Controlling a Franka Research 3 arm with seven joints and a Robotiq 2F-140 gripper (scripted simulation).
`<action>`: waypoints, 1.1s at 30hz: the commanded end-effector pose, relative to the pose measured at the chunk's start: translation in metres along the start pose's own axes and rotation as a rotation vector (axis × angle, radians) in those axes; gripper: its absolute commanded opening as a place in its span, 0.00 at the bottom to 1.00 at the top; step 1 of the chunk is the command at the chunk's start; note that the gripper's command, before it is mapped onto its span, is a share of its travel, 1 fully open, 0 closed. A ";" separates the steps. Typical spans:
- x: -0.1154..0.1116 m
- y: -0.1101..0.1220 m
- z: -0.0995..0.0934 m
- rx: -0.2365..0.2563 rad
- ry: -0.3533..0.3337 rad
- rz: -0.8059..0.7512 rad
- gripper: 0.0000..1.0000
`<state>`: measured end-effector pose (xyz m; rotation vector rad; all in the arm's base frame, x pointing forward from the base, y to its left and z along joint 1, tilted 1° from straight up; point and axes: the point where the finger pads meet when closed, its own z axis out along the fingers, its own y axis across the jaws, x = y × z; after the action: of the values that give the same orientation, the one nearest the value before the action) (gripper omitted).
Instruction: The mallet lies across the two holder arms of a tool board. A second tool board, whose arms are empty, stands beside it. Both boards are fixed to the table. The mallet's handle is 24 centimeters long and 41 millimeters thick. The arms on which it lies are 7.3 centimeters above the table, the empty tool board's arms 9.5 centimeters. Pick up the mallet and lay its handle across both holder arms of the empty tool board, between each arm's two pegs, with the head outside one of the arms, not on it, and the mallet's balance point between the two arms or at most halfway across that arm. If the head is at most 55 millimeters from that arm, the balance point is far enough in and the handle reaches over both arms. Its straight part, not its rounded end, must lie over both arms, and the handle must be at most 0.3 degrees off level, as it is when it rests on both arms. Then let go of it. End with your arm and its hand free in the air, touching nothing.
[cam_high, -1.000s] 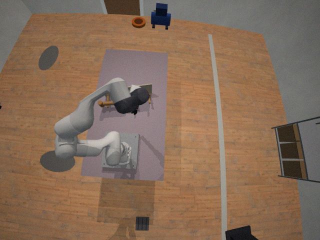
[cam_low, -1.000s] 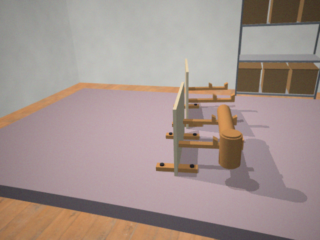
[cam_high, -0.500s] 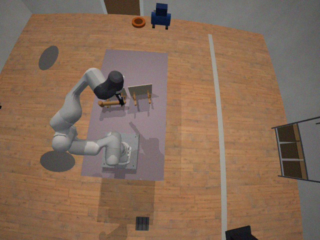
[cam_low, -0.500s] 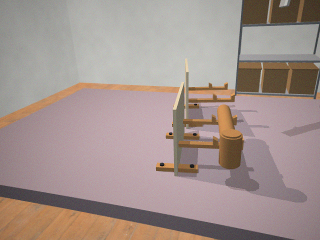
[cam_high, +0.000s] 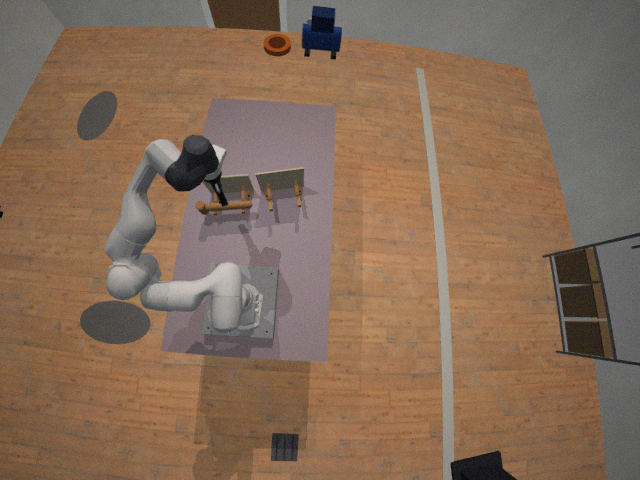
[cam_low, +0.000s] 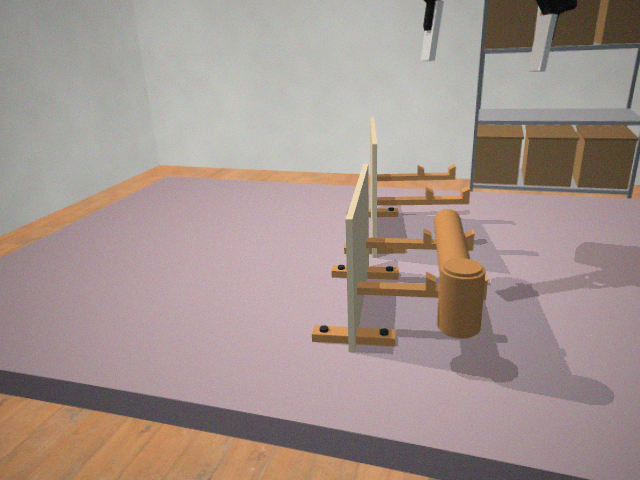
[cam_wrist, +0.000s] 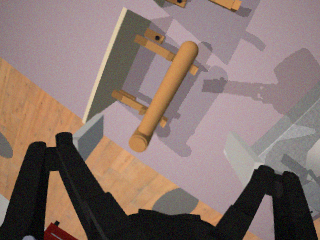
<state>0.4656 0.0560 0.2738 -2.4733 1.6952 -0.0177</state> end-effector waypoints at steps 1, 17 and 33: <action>-0.015 -0.014 0.029 -0.020 0.015 0.166 1.00; -0.046 -0.027 0.139 -0.116 0.096 0.320 1.00; -0.050 -0.026 0.159 -0.131 0.110 0.349 1.00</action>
<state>0.4843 0.1287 0.1231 -2.3088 2.1747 0.0013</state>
